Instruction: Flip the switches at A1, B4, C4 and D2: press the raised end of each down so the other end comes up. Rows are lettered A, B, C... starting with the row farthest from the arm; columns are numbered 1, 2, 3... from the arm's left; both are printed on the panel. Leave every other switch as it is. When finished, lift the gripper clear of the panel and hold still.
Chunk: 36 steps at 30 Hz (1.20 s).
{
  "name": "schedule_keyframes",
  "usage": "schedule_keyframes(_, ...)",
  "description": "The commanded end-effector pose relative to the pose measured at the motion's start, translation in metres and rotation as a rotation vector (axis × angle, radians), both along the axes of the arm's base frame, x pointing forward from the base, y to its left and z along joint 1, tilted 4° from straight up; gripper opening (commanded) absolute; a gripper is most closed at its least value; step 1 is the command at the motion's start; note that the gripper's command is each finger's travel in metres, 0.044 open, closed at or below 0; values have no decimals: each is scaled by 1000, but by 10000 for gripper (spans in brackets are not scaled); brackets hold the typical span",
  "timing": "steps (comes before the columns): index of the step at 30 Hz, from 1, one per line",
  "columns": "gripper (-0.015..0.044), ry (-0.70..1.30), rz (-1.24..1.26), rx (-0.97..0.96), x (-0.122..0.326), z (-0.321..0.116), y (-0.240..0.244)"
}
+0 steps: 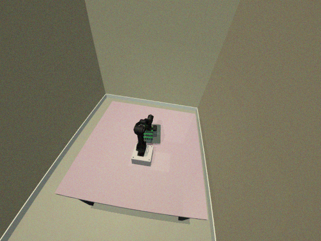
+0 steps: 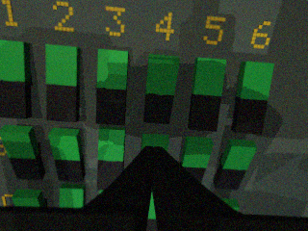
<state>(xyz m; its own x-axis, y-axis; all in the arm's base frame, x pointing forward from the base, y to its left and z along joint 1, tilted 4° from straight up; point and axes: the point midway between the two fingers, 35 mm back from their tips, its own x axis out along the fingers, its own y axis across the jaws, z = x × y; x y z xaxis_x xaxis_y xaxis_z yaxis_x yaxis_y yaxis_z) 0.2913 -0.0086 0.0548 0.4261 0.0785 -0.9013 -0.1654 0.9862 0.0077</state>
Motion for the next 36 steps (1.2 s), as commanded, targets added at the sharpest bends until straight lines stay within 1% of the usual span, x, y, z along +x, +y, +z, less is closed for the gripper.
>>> schedule_keyframes(1, 0, -2, -5, -3, 1, 0, -1)
schedule_keyframes(36, 0, -2, -5, -3, 3, -5, 0)
